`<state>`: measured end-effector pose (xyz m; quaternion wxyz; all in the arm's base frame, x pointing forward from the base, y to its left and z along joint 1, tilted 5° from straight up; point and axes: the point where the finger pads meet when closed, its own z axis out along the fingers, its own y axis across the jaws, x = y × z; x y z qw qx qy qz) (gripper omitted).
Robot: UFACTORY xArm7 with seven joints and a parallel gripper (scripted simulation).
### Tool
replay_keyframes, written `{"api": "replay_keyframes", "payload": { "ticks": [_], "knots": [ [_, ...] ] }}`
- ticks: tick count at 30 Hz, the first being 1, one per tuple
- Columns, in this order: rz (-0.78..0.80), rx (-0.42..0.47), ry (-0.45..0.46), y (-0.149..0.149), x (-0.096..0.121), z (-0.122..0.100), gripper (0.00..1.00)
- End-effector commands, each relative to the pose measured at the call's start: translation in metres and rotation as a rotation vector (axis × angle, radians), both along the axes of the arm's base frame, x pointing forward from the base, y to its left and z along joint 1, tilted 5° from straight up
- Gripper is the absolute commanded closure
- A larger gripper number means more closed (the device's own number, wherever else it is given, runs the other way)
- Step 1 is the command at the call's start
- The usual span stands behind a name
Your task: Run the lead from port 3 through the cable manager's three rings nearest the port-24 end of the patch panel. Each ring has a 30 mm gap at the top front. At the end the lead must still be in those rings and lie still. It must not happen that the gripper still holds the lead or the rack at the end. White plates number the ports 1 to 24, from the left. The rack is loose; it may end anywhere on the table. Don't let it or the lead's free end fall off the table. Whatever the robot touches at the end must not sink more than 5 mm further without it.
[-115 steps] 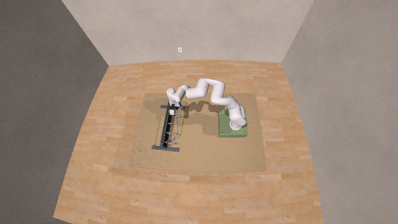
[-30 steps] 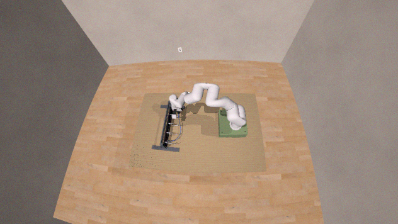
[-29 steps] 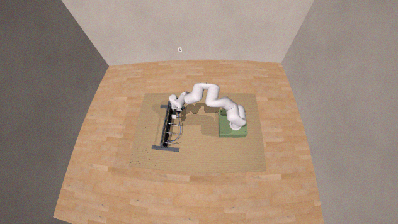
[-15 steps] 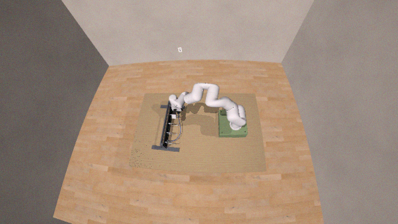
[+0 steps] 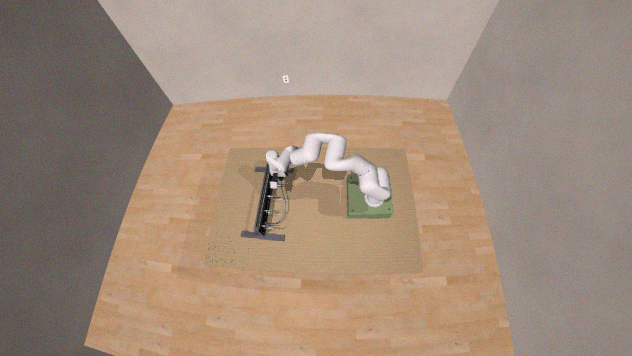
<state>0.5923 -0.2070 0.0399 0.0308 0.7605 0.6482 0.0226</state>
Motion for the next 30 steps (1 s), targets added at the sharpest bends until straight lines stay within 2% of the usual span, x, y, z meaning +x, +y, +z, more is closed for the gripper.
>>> {"api": "replay_keyframes", "payload": {
  "ticks": [1, 13, 30],
  "knots": [
    [0.000, -0.002, -0.005, -0.002, 0.007, 0.003, 1.00],
    [0.000, -0.002, -0.005, -0.004, 0.021, 0.004, 1.00],
    [0.000, -0.002, -0.005, -0.004, 0.023, 0.004, 1.00]
  ]
}}
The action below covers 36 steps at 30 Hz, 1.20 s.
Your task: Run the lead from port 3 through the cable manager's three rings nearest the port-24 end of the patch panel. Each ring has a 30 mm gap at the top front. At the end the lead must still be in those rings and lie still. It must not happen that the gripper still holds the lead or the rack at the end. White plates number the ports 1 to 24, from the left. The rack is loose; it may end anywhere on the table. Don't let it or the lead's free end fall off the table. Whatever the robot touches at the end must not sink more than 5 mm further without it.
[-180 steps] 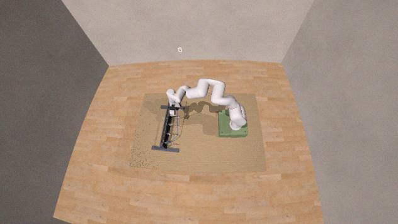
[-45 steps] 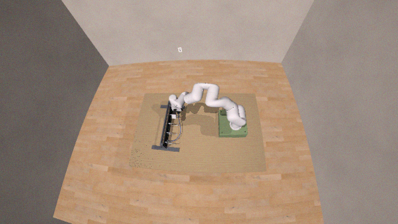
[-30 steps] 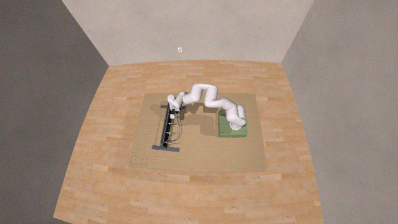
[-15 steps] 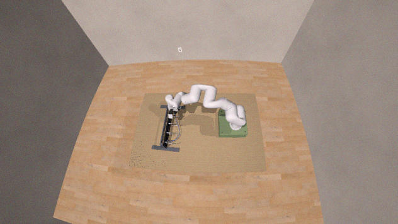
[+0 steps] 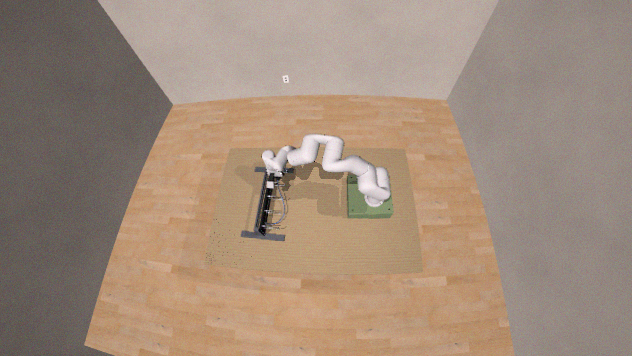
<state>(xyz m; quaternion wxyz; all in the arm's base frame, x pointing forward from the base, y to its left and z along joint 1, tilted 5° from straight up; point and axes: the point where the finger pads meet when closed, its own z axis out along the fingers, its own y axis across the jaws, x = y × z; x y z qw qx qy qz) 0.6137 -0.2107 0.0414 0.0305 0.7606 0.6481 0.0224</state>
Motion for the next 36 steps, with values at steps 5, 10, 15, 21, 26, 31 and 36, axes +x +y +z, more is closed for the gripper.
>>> {"api": "replay_keyframes", "payload": {
  "ticks": [5, 10, 15, 21, 26, 31, 36],
  "knots": [
    [0.000, -0.002, -0.005, -0.0007, 0.0016, 0.0028, 1.00],
    [0.000, -0.002, -0.005, -0.0007, 0.0016, 0.0028, 1.00],
    [0.000, -0.002, -0.005, -0.0007, 0.0016, 0.0028, 0.67],
    [0.000, -0.002, -0.005, -0.0007, 0.0016, 0.0028, 0.67],
    [0.000, -0.002, -0.005, -0.0007, 0.0016, 0.0028, 0.67],
    [0.000, -0.002, -0.005, -0.0007, 0.0016, 0.0028, 0.67],
    [0.000, -0.002, -0.005, -0.0007, 0.0016, 0.0028, 0.67]
  ]
}}
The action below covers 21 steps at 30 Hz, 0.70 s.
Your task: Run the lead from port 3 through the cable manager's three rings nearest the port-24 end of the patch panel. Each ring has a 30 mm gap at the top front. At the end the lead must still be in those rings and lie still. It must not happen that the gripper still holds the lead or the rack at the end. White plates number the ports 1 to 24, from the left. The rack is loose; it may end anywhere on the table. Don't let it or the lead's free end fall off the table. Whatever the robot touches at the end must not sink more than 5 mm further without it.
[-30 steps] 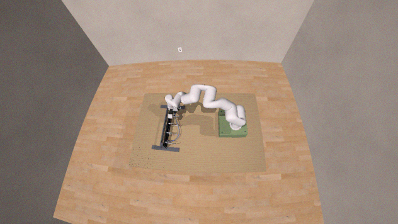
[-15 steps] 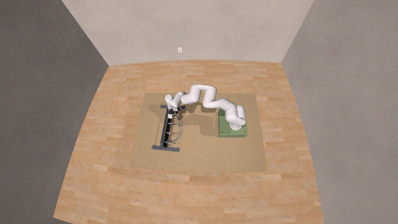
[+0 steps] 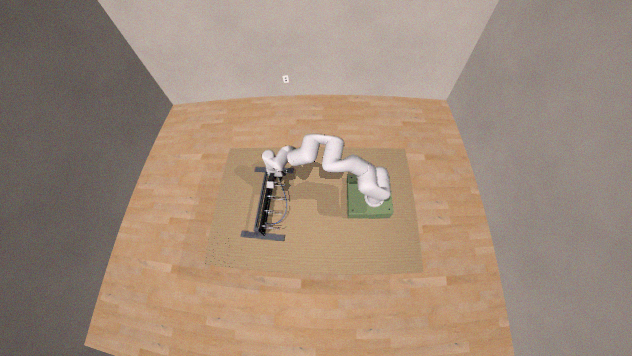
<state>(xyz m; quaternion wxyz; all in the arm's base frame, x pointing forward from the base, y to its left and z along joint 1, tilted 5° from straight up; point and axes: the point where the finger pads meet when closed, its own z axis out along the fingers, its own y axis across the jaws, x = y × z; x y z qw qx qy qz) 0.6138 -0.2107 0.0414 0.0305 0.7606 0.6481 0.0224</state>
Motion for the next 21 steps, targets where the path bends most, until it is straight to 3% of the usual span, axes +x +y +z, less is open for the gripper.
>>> {"api": "replay_keyframes", "payload": {
  "ticks": [1, 21],
  "knots": [
    [0.000, -0.002, -0.005, -0.0007, 0.0016, 0.0028, 0.67],
    [0.000, -0.002, -0.005, -0.0006, 0.0011, 0.0087, 0.67]
  ]
}}
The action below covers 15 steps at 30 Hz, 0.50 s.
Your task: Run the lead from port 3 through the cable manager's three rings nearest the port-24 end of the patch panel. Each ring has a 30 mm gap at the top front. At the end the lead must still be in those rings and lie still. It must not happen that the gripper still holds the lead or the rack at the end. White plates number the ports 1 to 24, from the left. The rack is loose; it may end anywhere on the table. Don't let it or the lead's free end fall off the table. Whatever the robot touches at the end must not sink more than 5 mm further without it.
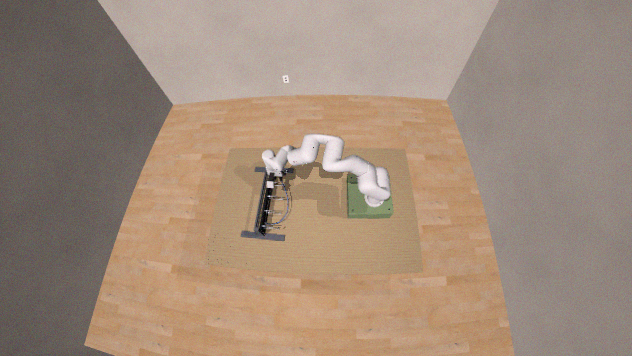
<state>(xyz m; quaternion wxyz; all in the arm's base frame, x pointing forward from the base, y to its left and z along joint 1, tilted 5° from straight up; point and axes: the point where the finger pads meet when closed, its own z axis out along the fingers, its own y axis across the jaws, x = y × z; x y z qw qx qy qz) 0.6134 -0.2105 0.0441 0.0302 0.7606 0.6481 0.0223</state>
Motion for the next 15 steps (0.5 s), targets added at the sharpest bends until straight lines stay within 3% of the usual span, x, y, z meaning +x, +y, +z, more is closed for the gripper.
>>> {"api": "replay_keyframes", "payload": {
  "ticks": [1, 15],
  "knots": [
    [0.000, -0.002, -0.006, -0.001, 0.001, 0.008, 0.67],
    [0.000, -0.002, -0.006, 0.000, -0.001, 0.042, 0.67]
  ]
}}
